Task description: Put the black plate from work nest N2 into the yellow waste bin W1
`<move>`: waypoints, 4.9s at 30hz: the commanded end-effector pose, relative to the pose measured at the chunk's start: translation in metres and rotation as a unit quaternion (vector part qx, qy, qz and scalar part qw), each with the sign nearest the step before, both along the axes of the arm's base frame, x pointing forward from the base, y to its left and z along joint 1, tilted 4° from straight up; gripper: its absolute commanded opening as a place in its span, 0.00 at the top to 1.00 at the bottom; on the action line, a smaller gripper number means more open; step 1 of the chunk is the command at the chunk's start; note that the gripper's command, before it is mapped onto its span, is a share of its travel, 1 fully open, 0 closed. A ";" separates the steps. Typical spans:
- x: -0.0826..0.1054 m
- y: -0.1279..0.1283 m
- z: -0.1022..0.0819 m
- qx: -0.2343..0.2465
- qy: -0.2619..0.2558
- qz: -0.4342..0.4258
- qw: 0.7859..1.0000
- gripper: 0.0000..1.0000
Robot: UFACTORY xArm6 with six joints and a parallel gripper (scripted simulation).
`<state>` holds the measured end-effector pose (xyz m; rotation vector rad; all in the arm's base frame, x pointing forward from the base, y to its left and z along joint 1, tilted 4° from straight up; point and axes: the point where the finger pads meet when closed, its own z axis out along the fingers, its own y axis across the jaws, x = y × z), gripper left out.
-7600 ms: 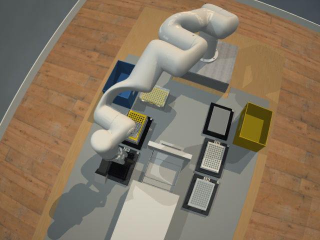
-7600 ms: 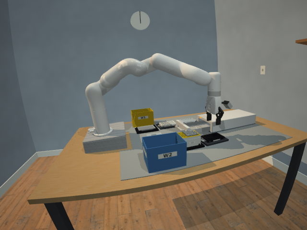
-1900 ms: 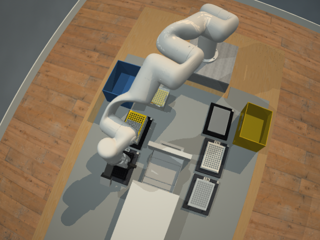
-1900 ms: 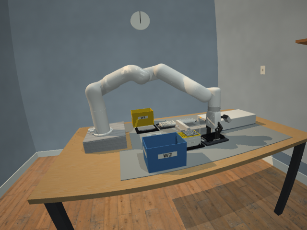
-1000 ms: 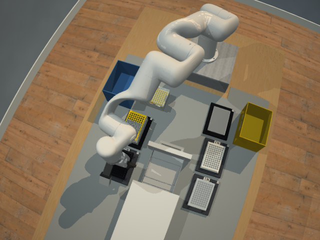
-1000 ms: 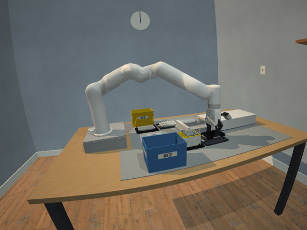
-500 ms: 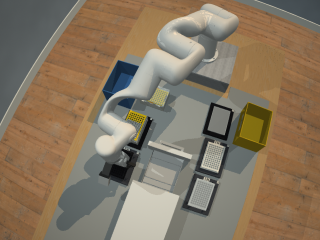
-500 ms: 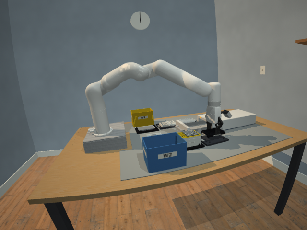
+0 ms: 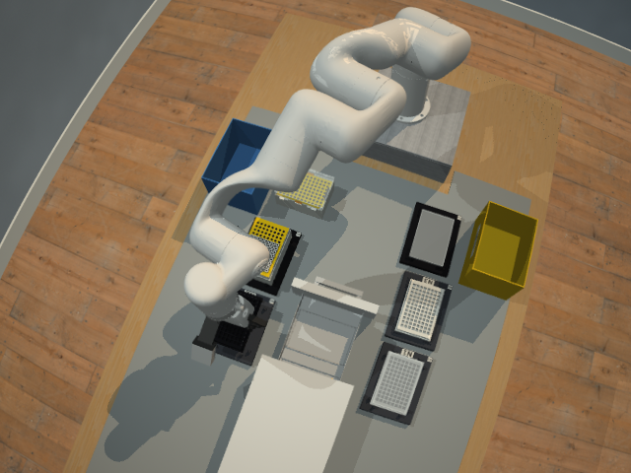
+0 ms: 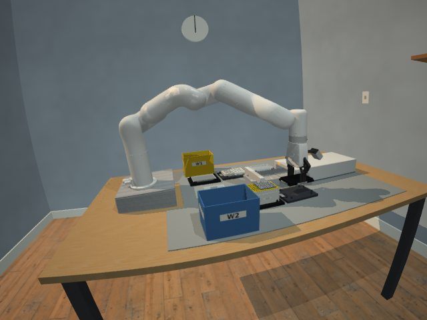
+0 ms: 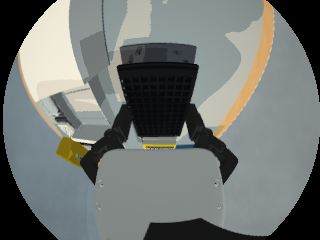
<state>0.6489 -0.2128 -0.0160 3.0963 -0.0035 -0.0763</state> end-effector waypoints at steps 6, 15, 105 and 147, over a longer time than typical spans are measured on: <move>0.002 0.000 0.016 -0.001 -0.003 0.000 1.000 1.00; 0.003 0.001 0.031 -0.001 -0.003 0.000 1.000 1.00; -0.054 0.095 0.075 -0.001 -0.003 -0.017 1.000 1.00; -0.109 0.180 0.074 -0.001 -0.003 -0.017 1.000 1.00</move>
